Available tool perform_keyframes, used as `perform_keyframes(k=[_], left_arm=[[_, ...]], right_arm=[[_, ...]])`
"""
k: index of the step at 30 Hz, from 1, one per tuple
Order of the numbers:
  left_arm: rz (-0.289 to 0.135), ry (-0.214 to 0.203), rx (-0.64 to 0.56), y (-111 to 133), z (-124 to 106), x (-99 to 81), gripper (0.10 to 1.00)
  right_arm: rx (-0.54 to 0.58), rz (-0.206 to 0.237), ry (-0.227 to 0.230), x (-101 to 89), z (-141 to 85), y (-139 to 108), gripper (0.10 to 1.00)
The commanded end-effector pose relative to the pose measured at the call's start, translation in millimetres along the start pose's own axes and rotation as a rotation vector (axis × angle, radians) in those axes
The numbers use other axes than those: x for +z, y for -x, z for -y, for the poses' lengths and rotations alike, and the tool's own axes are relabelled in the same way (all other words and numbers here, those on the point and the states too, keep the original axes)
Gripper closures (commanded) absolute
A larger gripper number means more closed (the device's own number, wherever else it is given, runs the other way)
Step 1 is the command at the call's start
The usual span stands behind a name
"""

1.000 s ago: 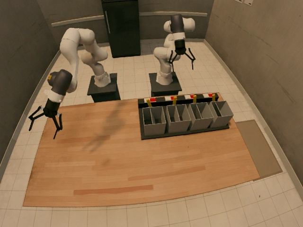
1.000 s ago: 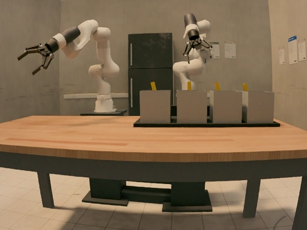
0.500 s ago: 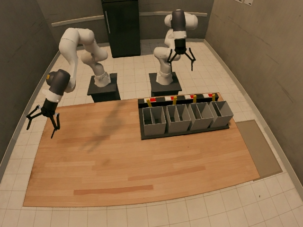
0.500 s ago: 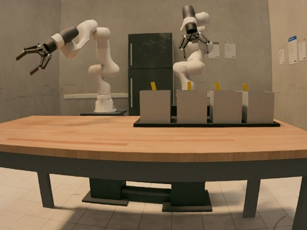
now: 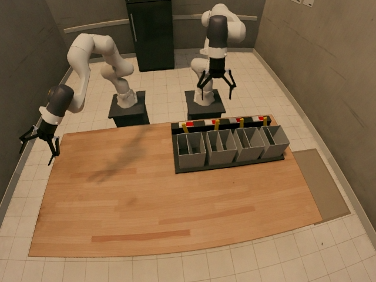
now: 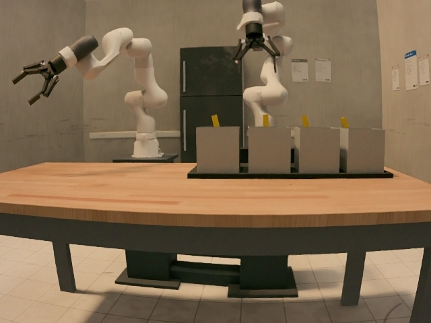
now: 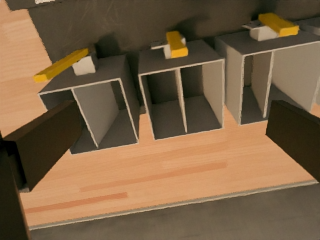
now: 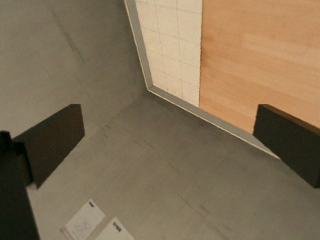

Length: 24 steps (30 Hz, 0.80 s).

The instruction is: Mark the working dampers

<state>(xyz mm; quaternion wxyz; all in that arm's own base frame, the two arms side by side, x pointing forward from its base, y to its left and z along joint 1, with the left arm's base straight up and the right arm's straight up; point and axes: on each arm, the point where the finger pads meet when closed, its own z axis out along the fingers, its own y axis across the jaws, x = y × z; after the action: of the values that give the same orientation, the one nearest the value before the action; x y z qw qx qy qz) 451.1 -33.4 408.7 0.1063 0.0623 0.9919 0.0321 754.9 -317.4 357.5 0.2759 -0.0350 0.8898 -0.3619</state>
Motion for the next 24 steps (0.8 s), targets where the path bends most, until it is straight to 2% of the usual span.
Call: perform_keyframes(k=[1, 3, 5, 8, 16, 20, 21, 24], left_arm=[[-0.060, -0.032, -0.083, 27, 26, 14.1, 0.098], [-0.060, -0.032, -0.083, 27, 26, 14.1, 0.098], [-0.095, -0.041, -0.104, 51, 47, 30.1, 0.098], [-0.126, -0.048, -0.122, 71, 68, 47.5, 0.098], [-0.202, -0.059, -0.162, 113, 124, 102.9, 0.098], [-0.211, -0.059, -0.165, 116, 131, 109.7, 0.098], [-0.213, -0.060, -0.166, 117, 132, 111.6, 0.098], [-0.215, -0.060, -0.167, 118, 134, 113.1, 0.098]], right_arm=[[-0.090, -0.048, 0.001, 5.3, 17, -16, 0.098], [-0.090, -0.048, 0.001, 5.3, 17, -16, 0.098], [-0.103, -0.076, -0.004, 9.9, 33, -29, 0.098], [-0.114, -0.099, -0.008, 13.3, 45, -40, 0.098], [-0.142, -0.161, -0.013, 20.9, 78, -70, 0.098], [-0.149, -0.176, -0.013, 22.4, 86, -78, 0.098], [-0.159, -0.198, -0.013, 24.3, 97, -89, 0.098], [-0.170, -0.221, -0.011, 26.0, 108, -102, 0.098]])
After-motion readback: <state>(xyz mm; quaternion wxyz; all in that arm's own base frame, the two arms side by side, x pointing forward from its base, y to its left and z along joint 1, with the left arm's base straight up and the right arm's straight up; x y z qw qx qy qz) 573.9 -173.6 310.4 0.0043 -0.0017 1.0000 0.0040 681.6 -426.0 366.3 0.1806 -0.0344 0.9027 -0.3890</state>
